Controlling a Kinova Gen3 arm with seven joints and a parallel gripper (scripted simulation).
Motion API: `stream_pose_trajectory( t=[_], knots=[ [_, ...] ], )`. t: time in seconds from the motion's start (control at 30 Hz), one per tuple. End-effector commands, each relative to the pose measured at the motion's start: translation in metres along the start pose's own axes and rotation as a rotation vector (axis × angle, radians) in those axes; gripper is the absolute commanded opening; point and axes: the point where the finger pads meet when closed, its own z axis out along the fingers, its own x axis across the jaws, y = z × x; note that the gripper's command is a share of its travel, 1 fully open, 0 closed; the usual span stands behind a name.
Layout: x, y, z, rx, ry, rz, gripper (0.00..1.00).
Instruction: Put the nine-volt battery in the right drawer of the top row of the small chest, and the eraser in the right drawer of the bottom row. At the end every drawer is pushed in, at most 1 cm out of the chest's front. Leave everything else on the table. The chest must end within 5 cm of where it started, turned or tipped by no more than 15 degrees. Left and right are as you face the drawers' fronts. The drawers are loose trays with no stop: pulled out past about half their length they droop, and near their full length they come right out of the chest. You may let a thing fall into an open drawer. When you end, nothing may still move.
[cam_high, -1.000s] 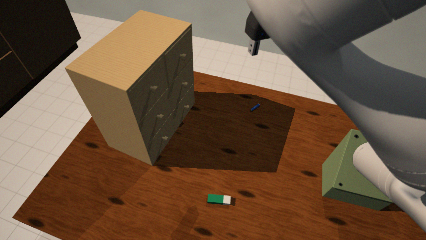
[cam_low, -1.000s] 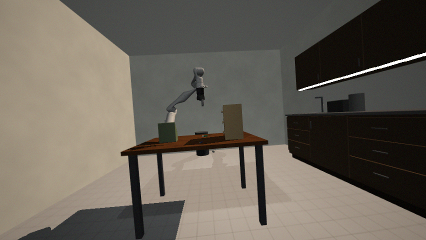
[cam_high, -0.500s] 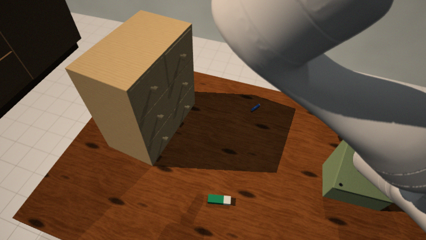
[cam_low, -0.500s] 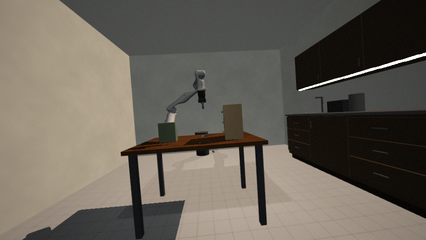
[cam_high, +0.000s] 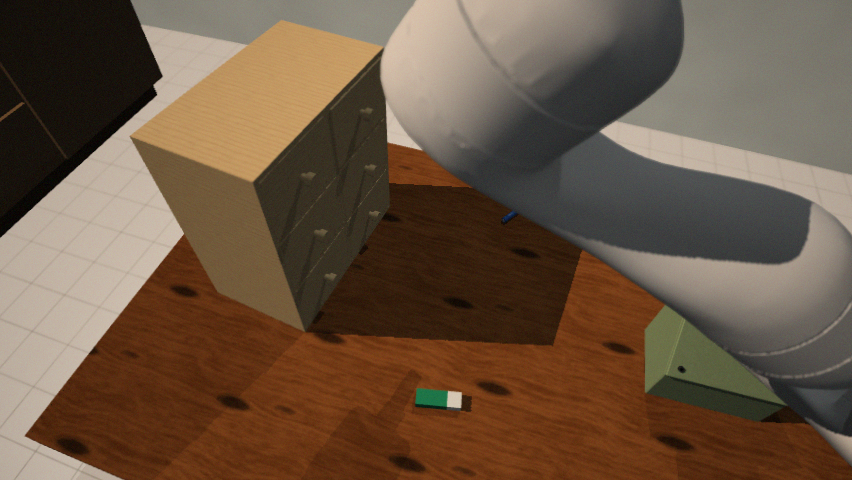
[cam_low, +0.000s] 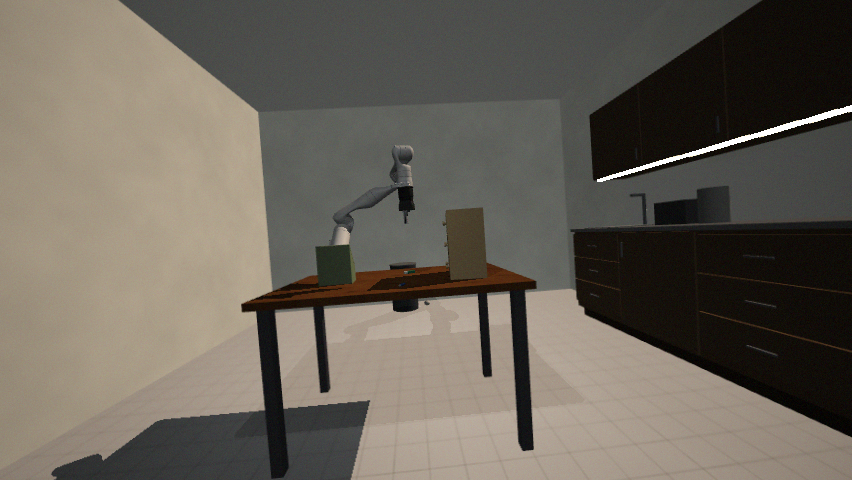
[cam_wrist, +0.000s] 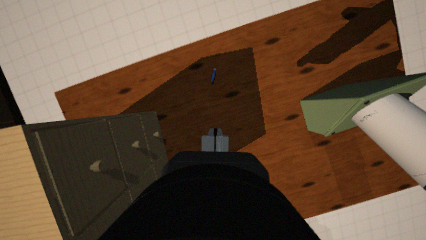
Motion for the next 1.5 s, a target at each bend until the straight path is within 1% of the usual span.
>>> stream_pose_trajectory(
  t=[0.0, 0.07, 0.13, 0.63, 0.7, 0.97, 1.2, 1.27, 1.47],
  knots=[
    [0.001, 0.0, 0.01, 0.003, 0.014, 0.082, 0.0],
    [0.001, 0.0, 0.014, 0.005, 0.013, 0.161, 0.0],
    [0.001, 0.0, 0.014, 0.005, 0.013, 0.161, 0.0],
    [0.002, 0.003, 0.04, 0.022, -0.003, 0.697, 0.0],
    [0.002, 0.003, 0.04, 0.022, -0.003, 0.697, 0.0],
    [0.001, 0.006, 0.051, 0.03, -0.016, 0.928, 0.0],
    [0.0, 0.008, 0.059, 0.036, -0.028, 1.091, 0.0],
    [0.0, 0.008, 0.059, 0.036, -0.028, 1.091, 0.0],
    [-0.002, 0.009, 0.064, 0.04, -0.038, 1.198, 0.0]
  ],
)
